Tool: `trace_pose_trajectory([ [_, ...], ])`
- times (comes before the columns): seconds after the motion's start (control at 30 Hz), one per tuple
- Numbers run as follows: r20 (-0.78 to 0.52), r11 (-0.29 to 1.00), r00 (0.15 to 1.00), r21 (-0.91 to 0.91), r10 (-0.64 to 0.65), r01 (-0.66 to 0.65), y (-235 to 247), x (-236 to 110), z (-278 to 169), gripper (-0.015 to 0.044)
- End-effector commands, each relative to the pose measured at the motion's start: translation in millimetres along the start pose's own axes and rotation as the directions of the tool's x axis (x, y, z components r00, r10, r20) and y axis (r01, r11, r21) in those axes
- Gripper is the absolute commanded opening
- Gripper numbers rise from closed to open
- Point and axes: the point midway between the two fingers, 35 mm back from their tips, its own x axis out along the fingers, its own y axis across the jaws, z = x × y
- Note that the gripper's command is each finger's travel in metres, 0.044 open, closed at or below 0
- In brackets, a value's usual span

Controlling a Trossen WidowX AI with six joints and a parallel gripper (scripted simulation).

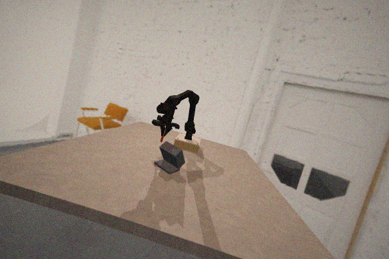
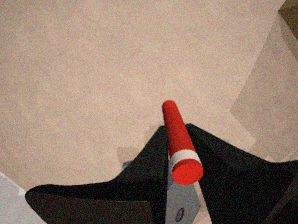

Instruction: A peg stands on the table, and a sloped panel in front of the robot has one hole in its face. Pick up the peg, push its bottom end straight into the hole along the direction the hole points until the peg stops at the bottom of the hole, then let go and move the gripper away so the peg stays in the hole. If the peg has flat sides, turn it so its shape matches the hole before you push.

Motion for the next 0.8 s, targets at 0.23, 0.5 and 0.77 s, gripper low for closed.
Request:
trace_pose_trajectory([
  [0.23, 0.023, 0.996, 0.999, -0.080, 0.044, -0.042, -5.6, 1.8, -9.6, 0.0000],
  [0.5, 0.034, 0.988, 0.996, -0.136, 0.081, -0.075, -8.9, 2.0, -17.4, 0.0000],
  [0.77, 0.043, 0.976, 0.992, -0.190, 0.118, -0.108, -12.4, 2.0, -25.1, 0.0000],
])
